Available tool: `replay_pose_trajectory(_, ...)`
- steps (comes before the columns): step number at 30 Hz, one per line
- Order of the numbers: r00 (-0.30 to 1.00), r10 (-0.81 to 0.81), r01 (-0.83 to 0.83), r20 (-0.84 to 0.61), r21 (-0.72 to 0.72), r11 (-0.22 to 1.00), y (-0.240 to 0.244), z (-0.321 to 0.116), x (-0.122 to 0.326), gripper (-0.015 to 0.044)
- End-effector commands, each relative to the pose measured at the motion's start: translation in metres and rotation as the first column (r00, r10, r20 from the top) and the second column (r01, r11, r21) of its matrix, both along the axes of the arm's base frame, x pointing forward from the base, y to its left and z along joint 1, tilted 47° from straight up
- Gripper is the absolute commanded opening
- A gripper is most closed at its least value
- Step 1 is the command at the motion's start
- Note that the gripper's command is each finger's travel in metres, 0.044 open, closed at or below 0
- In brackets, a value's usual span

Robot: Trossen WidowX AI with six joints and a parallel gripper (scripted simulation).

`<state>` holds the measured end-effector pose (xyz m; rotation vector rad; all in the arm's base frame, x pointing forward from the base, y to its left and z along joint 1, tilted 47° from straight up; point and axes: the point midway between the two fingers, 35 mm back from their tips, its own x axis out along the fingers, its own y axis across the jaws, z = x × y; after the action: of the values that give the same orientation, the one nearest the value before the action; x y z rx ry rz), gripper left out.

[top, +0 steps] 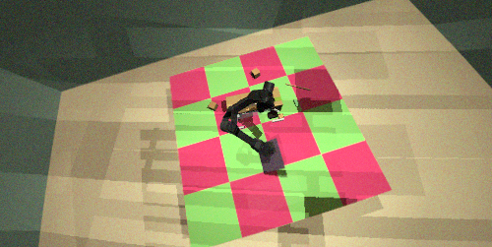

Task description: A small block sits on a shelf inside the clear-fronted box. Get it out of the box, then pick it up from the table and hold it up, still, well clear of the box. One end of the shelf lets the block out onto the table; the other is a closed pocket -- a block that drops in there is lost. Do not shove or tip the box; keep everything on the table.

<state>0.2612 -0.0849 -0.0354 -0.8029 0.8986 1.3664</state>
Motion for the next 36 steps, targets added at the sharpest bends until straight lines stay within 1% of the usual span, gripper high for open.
replay_pose_trajectory(1,1.0,-0.007,0.007,0.016,-0.013,1.0,-0.024,0.023,0.001,0.04)
replay_pose_trajectory(5,0.999,-0.022,0.022,0.024,-0.015,1.0,-0.024,0.02,0.002,0.04)
replay_pose_trajectory(6,0.999,-0.039,0.039,0.017,-0.014,0.999,-0.024,0.02,0.002,0.0374)
replay_pose_trajectory(7,0.996,-0.09,0.09,-0.004,-0.013,0.996,-0.026,0.02,0.002,0.0348)
replay_pose_trajectory(9,0.959,-0.271,0.272,-0.086,-0.008,0.962,-0.029,0.017,0.0,0.0295)
replay_pose_trajectory(10,0.922,-0.365,0.367,-0.132,-0.01,0.93,-0.031,0.016,-0.001,0.0285)
replay_pose_trajectory(12,0.814,-0.535,0.544,-0.224,-0.027,0.839,-0.034,0.014,-0.003,0.0285)
replay_pose_trajectory(15,0.582,-0.731,0.76,-0.357,-0.082,0.645,-0.038,0.011,-0.007,0.0285)
replay_pose_trajectory(17,0.39,-0.812,0.861,-0.434,-0.141,0.489,-0.041,0.009,-0.009,0.0285)
replay_pose_trajectory(19,0.181,-0.849,0.922,-0.497,-0.214,0.322,-0.043,0.007,-0.012,0.0285)
replay_pose_trajectory(22,-0.145,-0.819,0.935,-0.556,-0.347,0.07,-0.047,0.005,-0.016,0.0285)
replay_pose_trajectory(24,-0.354,-0.743,0.892,-0.567,-0.445,-0.085,-0.05,0.003,-0.018,0.0285)
replay_pose_trajectory(26,-0.545,-0.629,0.809,-0.554,-0.545,-0.22,-0.052,0.001,-0.021,0.0285)
replay_pose_trajectory(31,-0.787,-0.38,0.611,-0.486,-0.698,-0.374,-0.056,-0.002,-0.025,0.0285)
replay_pose_trajectory(36,-0.93,-0.086,0.357,-0.357,-0.826,-0.436,-0.06,-0.004,-0.029,0.0285)
